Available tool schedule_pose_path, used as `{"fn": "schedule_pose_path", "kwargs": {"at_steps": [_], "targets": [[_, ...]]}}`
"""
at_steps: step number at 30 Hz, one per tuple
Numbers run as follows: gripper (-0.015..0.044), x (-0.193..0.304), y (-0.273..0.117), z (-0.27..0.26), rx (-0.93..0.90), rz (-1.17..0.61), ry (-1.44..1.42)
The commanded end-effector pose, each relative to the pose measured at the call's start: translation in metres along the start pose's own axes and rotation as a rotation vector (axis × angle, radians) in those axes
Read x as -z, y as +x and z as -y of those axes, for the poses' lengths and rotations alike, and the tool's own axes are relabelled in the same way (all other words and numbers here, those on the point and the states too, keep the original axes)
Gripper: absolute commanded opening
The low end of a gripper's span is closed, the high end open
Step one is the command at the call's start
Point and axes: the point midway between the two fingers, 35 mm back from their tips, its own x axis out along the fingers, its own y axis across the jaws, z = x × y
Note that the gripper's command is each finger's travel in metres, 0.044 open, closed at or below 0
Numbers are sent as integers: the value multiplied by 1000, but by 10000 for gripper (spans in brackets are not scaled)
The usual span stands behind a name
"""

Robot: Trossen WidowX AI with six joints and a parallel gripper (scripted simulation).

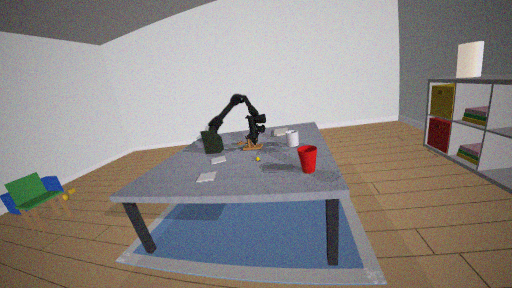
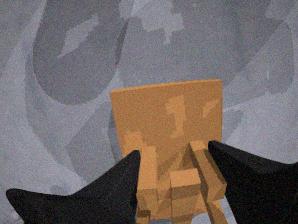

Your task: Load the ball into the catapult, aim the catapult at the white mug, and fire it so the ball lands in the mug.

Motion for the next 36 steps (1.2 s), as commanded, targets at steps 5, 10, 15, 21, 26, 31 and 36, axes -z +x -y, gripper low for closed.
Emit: {"fn": "schedule_pose_path", "kwargs": {"at_steps": [5,10,15,21,26,31,36], "targets": [[105,0,-1,0,1,1,-4],[236,0,-1,0,1,1,-4],[368,0,-1,0,1,1,-4],[440,-2,-76,2,7,1,-1],[440,1,-100,1,4,0,0],[440,-1,-87,2,-1,2,10],[440,-2,-98,3,1,3,10]]}}
